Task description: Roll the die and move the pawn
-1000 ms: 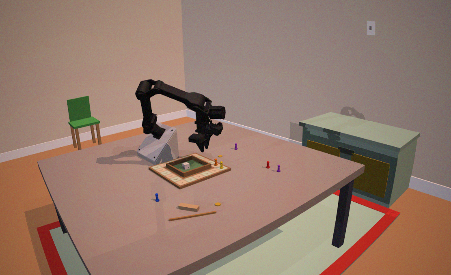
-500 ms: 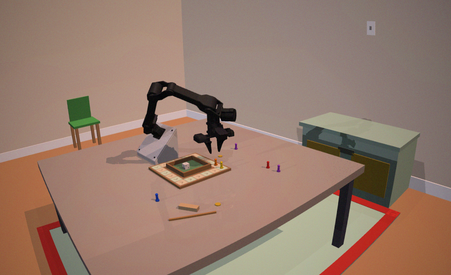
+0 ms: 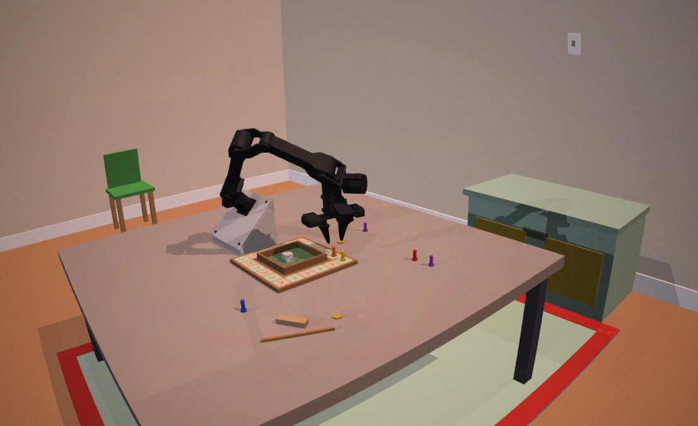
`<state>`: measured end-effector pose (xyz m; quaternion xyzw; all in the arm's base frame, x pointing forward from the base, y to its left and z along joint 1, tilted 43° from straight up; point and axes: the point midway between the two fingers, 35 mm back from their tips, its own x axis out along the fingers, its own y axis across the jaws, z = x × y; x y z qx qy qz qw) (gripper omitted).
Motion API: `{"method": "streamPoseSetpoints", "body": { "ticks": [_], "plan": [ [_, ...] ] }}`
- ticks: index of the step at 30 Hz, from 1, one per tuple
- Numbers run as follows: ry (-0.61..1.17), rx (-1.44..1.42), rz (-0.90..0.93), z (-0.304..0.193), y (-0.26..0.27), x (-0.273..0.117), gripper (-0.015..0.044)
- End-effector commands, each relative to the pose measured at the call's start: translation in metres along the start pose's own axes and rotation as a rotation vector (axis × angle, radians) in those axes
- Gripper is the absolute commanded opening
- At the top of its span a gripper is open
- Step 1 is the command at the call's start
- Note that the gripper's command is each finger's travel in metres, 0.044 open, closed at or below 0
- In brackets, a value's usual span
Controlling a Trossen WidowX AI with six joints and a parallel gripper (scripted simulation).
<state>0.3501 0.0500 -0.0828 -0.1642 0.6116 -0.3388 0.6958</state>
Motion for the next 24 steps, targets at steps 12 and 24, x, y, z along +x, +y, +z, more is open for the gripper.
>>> {"method": "streamPoseSetpoints", "body": {
  "ticks": [12, 24],
  "plan": [
    [0.007, -0.007, -0.013, -0.003, -0.003, 0.027, 0.02],
    [0.007, -0.007, -0.014, -0.004, -0.004, 0.038, 0.0121]
  ]
}}
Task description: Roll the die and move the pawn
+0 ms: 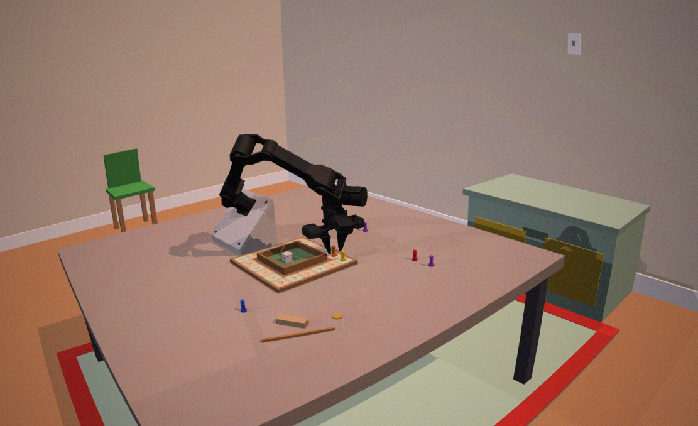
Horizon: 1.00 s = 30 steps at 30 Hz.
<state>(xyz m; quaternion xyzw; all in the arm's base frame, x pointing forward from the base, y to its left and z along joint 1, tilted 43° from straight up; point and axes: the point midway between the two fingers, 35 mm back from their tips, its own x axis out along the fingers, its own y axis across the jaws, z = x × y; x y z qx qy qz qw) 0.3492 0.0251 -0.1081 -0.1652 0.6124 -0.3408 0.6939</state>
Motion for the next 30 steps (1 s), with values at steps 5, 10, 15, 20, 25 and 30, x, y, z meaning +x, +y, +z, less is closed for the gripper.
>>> {"method": "streamPoseSetpoints", "body": {
  "ticks": [5, 10, 15, 20, 25, 30],
  "plan": [
    [0.003, -0.007, -0.009, -0.002, -0.002, 0.003, 0.0049],
    [0.003, -0.007, -0.009, -0.002, -0.002, 0.003, 0.0015],
    [0.003, -0.007, -0.007, -0.001, 0.0, -0.007, 0.0],
    [0.004, -0.008, -0.002, 0.003, 0.005, -0.041, 0.0],
    [0.005, -0.008, -0.001, 0.003, 0.007, -0.077, 0.0],
    [0.005, -0.008, -0.003, 0.0, 0.006, -0.114, 0.0]
  ]
}}
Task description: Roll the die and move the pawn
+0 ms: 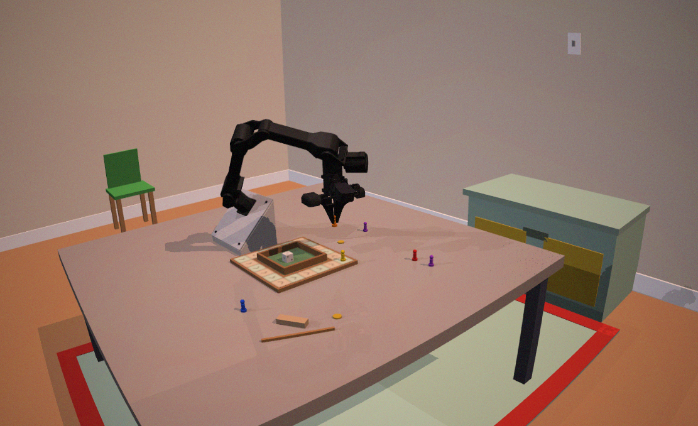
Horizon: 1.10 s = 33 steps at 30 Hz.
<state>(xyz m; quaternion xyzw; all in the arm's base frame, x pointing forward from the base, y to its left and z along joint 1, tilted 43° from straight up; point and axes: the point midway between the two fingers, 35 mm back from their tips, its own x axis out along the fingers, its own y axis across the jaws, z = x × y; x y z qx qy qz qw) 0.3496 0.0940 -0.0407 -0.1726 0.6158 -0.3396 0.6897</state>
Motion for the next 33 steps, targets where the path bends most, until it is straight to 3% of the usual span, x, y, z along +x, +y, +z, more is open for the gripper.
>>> {"method": "streamPoseSetpoints", "body": {
  "ticks": [1, 33],
  "plan": [
    [0.001, 0.007, 0.006, -0.001, 0.0, -0.024, 0.0],
    [0.004, 0.005, 0.005, -0.086, -0.011, 0.021, 0.0]
  ]
}}
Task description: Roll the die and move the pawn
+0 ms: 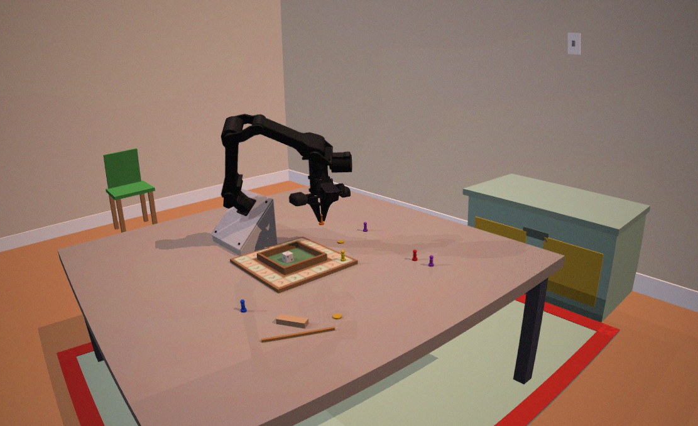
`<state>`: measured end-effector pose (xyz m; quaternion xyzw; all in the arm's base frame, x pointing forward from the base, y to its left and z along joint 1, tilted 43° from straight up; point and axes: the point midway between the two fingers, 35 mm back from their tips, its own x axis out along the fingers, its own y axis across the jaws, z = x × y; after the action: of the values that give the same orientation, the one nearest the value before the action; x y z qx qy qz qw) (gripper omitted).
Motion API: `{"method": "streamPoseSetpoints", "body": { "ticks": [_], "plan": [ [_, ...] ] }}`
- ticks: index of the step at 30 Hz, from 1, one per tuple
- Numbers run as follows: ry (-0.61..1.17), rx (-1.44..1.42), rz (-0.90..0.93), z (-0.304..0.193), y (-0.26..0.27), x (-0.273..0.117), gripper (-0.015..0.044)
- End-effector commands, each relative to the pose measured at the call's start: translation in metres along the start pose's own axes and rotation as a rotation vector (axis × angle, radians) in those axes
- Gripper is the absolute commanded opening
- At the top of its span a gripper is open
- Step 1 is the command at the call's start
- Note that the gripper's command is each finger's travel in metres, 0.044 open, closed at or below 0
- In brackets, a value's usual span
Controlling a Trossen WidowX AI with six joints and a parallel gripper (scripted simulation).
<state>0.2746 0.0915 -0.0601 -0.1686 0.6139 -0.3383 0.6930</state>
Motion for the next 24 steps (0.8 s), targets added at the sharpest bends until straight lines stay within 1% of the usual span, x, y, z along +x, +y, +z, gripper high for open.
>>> {"method": "streamPoseSetpoints", "body": {
  "ticks": [1, 15, 19, 24],
  "plan": [
    [0.008, -0.002, -0.003, -0.013, -0.004, 0.007, 0.0],
    [0.01, -0.003, -0.006, -0.058, -0.024, 0.033, 0.0],
    [0.01, -0.003, -0.006, -0.06, -0.025, 0.037, 0.0],
    [0.009, -0.003, -0.006, -0.059, -0.025, 0.056, 0.0]
  ]
}}
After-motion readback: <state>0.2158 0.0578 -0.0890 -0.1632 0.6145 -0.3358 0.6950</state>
